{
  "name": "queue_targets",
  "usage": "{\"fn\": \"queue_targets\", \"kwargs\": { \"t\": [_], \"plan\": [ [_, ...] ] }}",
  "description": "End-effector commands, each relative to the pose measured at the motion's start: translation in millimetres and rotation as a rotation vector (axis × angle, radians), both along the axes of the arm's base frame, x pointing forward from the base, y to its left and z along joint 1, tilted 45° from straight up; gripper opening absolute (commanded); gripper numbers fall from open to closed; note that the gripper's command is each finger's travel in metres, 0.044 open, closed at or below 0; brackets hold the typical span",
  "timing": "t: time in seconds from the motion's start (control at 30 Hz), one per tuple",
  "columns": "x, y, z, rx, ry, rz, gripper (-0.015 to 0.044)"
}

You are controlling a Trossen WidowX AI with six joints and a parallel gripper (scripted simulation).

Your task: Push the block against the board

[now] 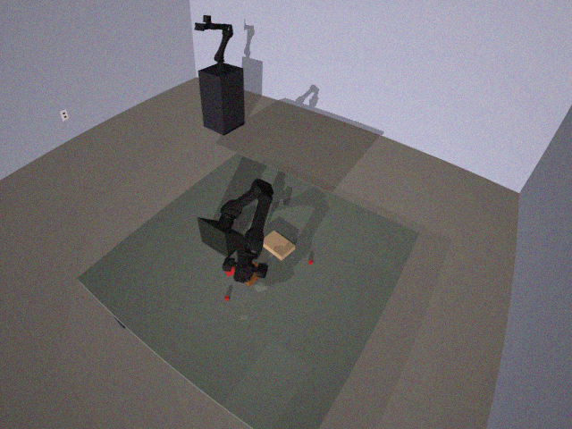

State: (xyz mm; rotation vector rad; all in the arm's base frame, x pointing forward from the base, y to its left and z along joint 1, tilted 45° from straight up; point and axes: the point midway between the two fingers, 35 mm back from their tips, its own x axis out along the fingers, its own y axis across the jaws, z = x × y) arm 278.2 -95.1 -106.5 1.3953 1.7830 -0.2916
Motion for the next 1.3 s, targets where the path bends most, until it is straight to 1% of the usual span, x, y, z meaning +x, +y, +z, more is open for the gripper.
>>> {"fn": "queue_targets", "kwargs": {
  "t": [0.0, 0.4, 0.63, 0.73, 0.8, 1.27],
  "plan": [
    [-12.9, -5.0, -4.7, -0.008, 0.110, -0.110, 0.0000],
    [-43.0, -12.4, -13.7, -0.018, 0.383, -0.390, 0.0000],
    [-43.3, -10.3, -16.2, -0.018, 0.387, -0.394, 0.0000],
    [-44.4, 18.0, -45.0, -0.016, 0.387, -0.394, 0.0000],
    [-45.7, 26.9, -53.1, -0.015, 0.387, -0.394, 0.0000],
    [-42.8, 33.7, -45.4, -0.016, 0.387, -0.395, 0.0000]
  ]
}}
